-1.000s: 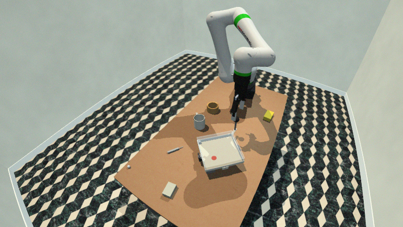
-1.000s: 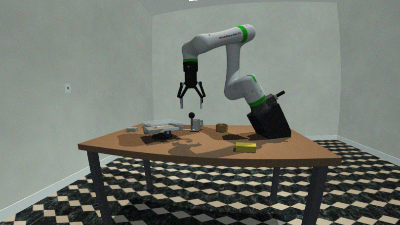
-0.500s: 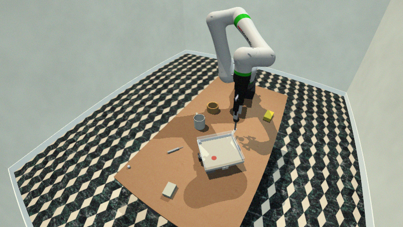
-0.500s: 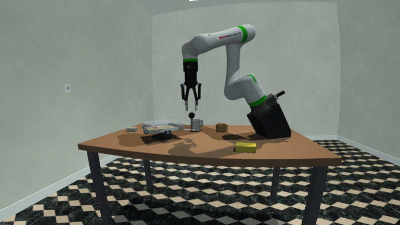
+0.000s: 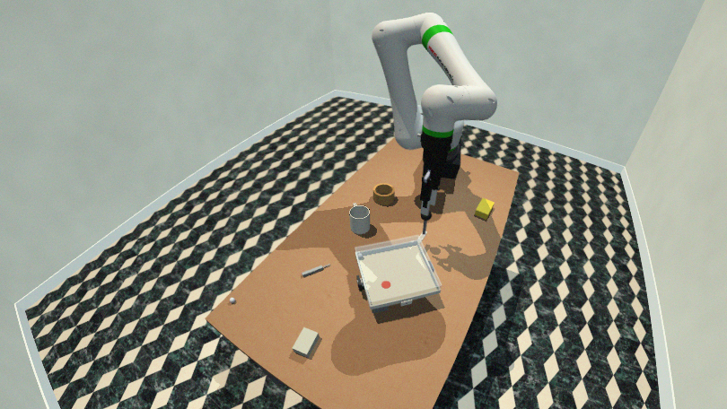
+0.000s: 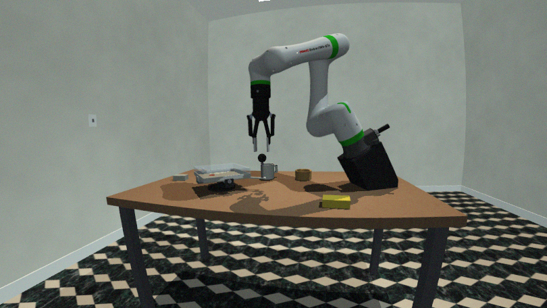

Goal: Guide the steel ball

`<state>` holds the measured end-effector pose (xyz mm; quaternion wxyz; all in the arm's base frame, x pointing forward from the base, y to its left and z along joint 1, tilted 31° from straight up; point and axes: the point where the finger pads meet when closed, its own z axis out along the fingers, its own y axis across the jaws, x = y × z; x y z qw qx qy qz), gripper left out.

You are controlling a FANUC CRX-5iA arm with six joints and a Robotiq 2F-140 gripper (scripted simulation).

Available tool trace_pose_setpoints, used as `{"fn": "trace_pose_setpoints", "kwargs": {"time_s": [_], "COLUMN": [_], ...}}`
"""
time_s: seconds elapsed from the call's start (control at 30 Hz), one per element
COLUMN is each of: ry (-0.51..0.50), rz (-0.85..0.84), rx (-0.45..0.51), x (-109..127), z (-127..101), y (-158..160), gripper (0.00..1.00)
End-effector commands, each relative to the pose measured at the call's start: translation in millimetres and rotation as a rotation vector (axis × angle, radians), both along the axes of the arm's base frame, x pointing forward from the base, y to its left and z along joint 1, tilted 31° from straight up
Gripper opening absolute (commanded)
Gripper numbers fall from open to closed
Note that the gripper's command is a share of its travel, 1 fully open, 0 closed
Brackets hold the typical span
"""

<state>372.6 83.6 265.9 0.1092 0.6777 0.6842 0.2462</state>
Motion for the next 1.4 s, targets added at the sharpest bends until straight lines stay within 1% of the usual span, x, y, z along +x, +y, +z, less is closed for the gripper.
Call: {"fn": "trace_pose_setpoints", "kwargs": {"time_s": [0.0, 0.63, 1.37], "ry": [0.000, 0.003, 0.004], "rz": [0.000, 0.000, 0.000], "rx": [0.000, -0.001, -0.001], "x": [0, 2, 10], "z": [0, -2, -16], "y": [0, 0, 2], "gripper": [0.42, 0.42, 0.42]}}
